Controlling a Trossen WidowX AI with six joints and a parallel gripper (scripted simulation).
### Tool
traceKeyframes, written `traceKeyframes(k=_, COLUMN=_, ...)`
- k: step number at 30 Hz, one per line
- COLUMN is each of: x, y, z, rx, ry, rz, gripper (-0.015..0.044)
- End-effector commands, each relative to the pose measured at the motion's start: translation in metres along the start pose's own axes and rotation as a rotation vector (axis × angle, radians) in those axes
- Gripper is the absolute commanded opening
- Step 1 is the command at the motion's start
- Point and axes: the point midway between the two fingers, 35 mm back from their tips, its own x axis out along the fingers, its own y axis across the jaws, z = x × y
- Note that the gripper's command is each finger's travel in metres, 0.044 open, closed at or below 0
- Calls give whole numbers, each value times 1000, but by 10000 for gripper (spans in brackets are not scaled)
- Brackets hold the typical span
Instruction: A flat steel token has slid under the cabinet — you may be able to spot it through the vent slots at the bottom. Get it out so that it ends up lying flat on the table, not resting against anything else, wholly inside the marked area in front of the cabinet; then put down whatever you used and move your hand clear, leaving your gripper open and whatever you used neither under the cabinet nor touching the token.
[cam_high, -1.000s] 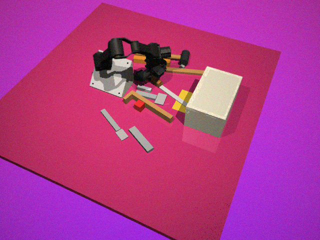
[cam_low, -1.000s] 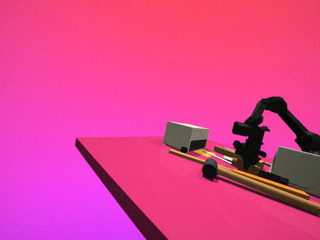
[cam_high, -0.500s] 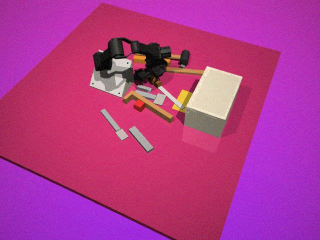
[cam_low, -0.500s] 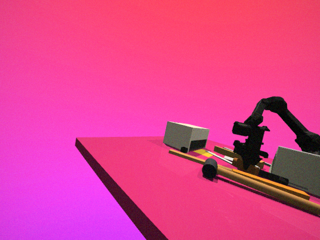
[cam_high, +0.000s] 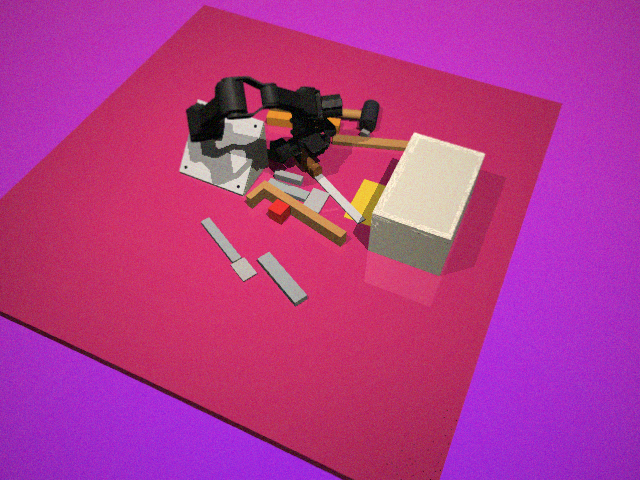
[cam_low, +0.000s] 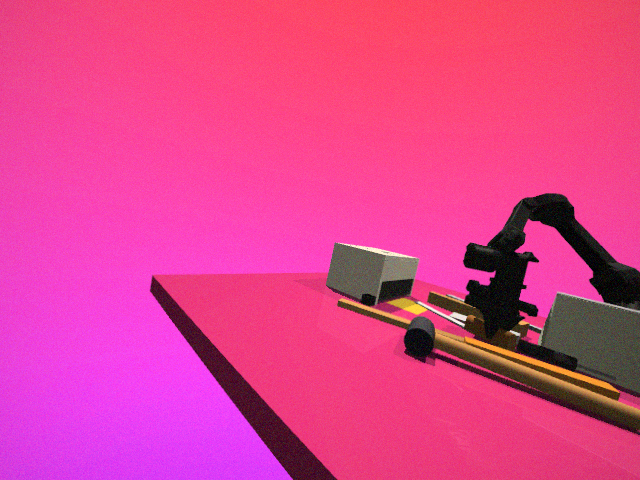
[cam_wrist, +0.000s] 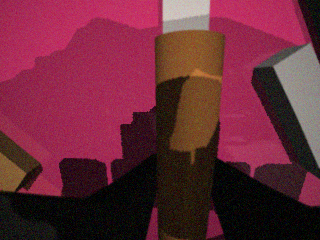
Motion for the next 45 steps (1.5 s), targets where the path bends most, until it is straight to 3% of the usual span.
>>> traceKeyframes(k=1, x=-1, y=-3, z=4, rx=21, ry=0, rz=4, gripper=0)
traceKeyframes(k=45, x=-1, y=-38, z=44, rx=33, ry=-2, rz=1, gripper=0)
